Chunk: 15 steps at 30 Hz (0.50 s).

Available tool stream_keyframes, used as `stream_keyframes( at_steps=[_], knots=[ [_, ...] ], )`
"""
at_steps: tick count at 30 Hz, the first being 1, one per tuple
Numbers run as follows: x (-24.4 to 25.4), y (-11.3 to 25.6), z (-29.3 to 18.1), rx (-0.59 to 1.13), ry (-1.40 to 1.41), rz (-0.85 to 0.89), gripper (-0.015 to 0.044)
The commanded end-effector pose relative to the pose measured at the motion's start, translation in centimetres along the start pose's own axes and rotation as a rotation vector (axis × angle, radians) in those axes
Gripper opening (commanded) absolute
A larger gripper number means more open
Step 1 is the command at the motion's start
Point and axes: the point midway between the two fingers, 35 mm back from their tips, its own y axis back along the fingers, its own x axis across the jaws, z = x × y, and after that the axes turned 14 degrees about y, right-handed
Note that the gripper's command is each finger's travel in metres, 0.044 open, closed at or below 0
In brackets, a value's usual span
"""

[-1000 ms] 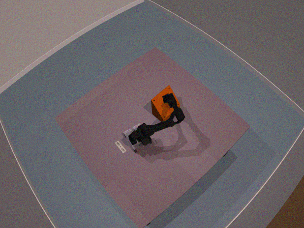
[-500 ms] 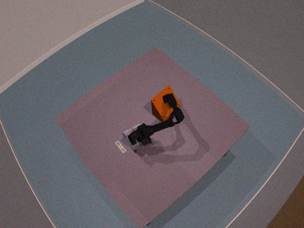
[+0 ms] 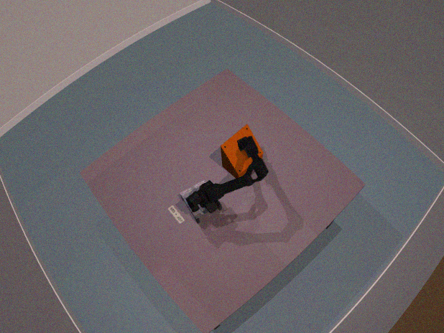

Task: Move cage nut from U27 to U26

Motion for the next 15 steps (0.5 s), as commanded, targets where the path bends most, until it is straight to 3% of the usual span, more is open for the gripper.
stream_keyframes(
  at_steps=[1, 15],
  knots=[
    [-0.12, 0.03, 0.04, -0.006, 0.003, 0.005, 0.0024],
    [-0.20, 0.03, 0.03, -0.009, 0.004, 0.020, 0.0024]
  ],
)
